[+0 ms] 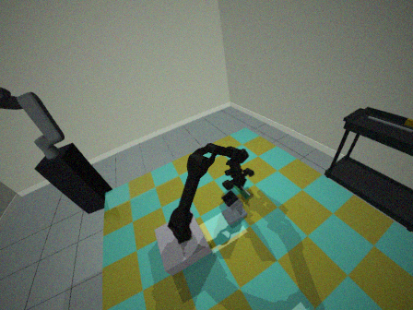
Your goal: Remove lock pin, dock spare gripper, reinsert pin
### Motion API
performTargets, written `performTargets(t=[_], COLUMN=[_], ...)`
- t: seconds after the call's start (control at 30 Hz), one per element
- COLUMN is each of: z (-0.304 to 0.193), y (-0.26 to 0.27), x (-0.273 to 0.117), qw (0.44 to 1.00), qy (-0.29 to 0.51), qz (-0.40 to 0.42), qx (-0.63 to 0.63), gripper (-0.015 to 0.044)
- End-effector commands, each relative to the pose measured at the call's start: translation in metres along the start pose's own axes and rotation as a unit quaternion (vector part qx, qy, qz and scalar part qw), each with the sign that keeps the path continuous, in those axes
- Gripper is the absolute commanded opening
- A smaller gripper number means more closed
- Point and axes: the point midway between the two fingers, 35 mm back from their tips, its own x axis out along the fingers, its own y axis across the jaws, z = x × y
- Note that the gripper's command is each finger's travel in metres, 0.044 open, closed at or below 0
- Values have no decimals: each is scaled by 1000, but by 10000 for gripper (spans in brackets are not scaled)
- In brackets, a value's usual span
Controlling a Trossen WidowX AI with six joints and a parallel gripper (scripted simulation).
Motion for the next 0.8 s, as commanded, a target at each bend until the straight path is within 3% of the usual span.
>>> performTargets(t=[0.0, 0.2, 0.67, 0.77], z=[0, -2, -17, -16], y=[0, -1, 0, 0], x=[0, -6, -65, -61], qw=[1000, 1000, 1000, 1000], qy=[0, 0, 0, 0], qz=[-1, -1, -1, 0], qx=[1, 1, 1, 0], gripper=[0, 0, 0, 6])
